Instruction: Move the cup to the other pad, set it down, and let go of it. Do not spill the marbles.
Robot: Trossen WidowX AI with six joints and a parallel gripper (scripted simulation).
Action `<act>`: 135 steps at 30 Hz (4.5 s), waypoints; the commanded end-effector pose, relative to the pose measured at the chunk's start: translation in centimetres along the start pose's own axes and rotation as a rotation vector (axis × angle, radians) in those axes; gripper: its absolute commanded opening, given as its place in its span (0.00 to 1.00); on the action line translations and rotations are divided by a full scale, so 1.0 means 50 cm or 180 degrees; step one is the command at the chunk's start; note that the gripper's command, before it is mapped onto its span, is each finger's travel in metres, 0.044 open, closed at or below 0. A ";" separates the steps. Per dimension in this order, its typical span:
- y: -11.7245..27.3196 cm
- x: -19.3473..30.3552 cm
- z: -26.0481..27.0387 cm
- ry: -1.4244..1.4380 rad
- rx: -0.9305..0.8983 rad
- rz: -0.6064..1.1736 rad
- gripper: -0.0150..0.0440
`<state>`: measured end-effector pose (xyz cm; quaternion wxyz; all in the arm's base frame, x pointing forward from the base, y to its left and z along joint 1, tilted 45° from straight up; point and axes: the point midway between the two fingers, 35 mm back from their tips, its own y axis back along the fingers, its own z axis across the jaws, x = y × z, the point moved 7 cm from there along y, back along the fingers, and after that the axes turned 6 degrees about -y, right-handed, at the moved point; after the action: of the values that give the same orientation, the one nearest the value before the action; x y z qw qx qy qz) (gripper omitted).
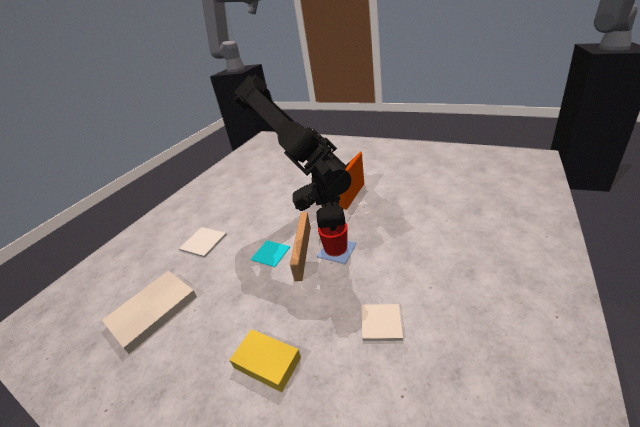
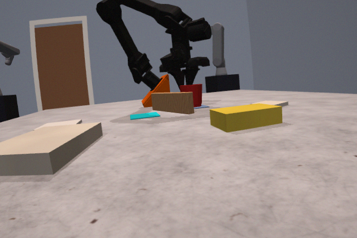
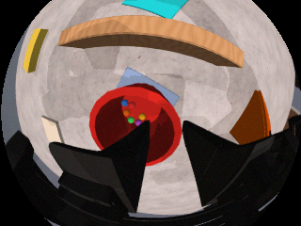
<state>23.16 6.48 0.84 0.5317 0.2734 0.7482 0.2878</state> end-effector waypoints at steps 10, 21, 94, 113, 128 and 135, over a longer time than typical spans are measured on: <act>-0.042 -0.001 -0.008 0.0023 0.0032 -0.0026 0.50; -0.039 -0.001 -0.005 0.0003 0.0020 -0.0011 0.34; 0.127 -0.067 0.004 0.0029 0.0030 -0.0021 0.25; 0.130 -0.166 0.001 0.0025 0.0033 -0.0028 0.25; 0.132 -0.251 -0.004 0.0024 0.0035 -0.0035 0.25; 0.134 -0.291 -0.006 0.0023 0.0036 -0.0038 0.25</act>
<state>27.48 1.16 14.35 0.5271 0.2725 0.7542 0.2811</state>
